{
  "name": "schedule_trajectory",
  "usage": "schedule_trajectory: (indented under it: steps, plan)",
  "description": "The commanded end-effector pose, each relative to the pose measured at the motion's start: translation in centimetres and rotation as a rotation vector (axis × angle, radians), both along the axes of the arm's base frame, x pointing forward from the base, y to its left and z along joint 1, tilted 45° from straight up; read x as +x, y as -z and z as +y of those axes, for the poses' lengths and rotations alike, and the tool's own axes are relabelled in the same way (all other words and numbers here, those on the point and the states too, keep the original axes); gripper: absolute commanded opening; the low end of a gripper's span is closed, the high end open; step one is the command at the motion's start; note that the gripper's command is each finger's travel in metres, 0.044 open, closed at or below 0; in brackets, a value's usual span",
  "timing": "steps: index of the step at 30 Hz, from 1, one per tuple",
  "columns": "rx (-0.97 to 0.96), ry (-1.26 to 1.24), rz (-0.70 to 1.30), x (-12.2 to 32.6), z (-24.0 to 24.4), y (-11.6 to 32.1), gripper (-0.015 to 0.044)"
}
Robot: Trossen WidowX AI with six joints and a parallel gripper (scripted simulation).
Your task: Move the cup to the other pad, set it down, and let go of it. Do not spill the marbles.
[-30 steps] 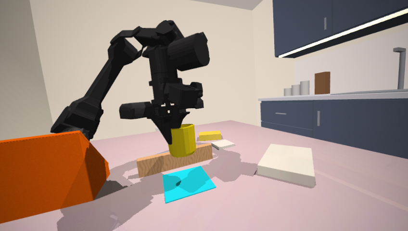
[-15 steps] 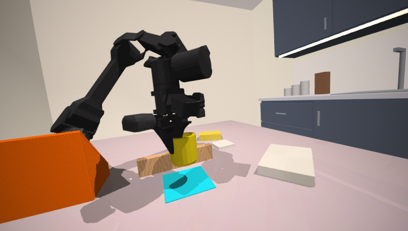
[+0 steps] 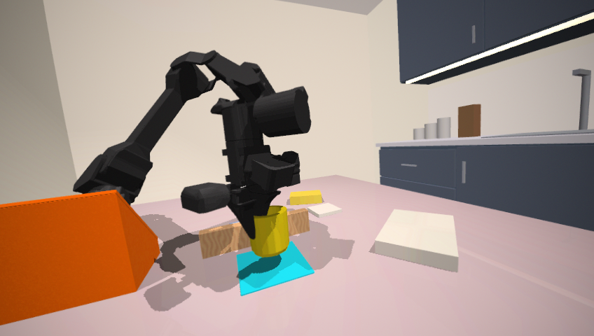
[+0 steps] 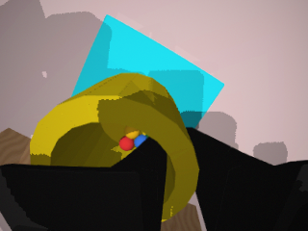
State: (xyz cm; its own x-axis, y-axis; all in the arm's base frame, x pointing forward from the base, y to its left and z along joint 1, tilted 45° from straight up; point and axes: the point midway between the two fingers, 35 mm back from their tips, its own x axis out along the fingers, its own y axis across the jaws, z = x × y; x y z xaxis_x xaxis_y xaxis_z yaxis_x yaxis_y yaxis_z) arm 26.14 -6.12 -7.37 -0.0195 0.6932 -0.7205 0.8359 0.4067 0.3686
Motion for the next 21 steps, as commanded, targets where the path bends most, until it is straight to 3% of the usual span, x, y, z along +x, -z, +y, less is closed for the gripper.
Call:
schedule_trajectory:
  steps: [1, 21]
  plan:
    - [0.009, 0.005, 0.007, -0.2, 0.7, 0.6, 0.0000]
    - [0.003, -0.001, 0.002, -0.2, 1.5, 1.4, 0.0000]
